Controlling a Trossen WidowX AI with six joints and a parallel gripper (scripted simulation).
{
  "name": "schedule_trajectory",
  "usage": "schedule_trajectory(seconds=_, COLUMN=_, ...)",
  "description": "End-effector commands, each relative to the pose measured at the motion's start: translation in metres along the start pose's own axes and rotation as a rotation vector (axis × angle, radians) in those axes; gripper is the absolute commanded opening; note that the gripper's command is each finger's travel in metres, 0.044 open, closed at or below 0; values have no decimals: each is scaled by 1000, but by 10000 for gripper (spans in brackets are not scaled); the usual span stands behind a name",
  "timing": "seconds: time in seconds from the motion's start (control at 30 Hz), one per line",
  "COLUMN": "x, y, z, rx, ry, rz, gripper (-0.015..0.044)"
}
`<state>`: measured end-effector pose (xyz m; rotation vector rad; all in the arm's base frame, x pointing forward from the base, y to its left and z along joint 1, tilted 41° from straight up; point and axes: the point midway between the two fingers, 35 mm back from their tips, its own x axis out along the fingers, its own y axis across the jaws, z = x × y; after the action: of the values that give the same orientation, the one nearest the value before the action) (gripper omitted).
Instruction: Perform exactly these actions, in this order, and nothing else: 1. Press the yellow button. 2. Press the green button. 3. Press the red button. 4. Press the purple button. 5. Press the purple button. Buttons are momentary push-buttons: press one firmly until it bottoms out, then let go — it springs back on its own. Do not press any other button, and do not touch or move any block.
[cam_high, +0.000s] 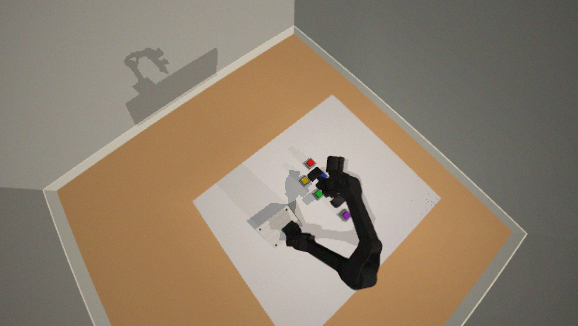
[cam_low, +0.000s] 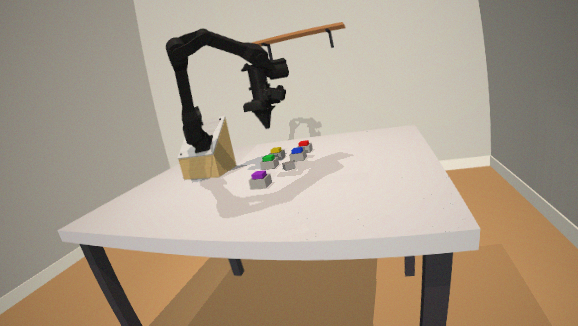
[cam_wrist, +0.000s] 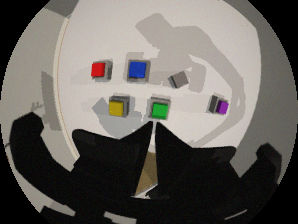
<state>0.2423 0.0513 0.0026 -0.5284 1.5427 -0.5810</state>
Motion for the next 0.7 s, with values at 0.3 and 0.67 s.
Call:
schedule_trajectory(seconds=0.3, x=-3, y=137, z=69, rx=6, ry=-5, rz=12, gripper=20)
schedule_trajectory(seconds=0.67, x=47, y=146, z=72, rx=6, ry=-6, rz=11, gripper=20)
